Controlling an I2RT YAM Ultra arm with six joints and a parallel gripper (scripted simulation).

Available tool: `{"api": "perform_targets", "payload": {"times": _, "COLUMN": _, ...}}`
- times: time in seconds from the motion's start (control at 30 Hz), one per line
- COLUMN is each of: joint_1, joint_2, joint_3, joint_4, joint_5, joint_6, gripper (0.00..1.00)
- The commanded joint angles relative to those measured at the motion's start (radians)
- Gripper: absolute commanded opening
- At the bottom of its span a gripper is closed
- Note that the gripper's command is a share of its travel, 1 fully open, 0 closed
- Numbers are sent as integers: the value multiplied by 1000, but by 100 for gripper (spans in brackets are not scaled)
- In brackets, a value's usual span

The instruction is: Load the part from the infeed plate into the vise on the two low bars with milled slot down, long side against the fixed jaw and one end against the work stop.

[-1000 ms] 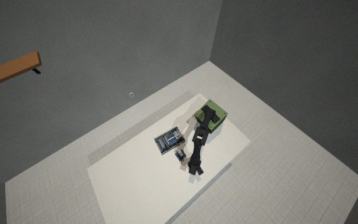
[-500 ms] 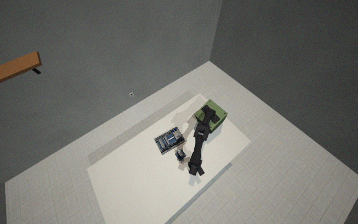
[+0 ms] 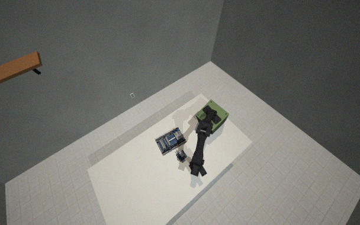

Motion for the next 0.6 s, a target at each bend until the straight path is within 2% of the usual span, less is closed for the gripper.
{"api": "perform_targets", "payload": {"times": 0.0, "joint_1": 17, "joint_2": -61, "joint_3": 37, "joint_4": -50, "joint_5": -2, "joint_6": 9, "gripper": 0}}
{"api": "perform_targets", "payload": {"times": 0.57, "joint_1": 23, "joint_2": -92, "joint_3": 52, "joint_4": -98, "joint_5": -1, "joint_6": 13, "gripper": 0}}
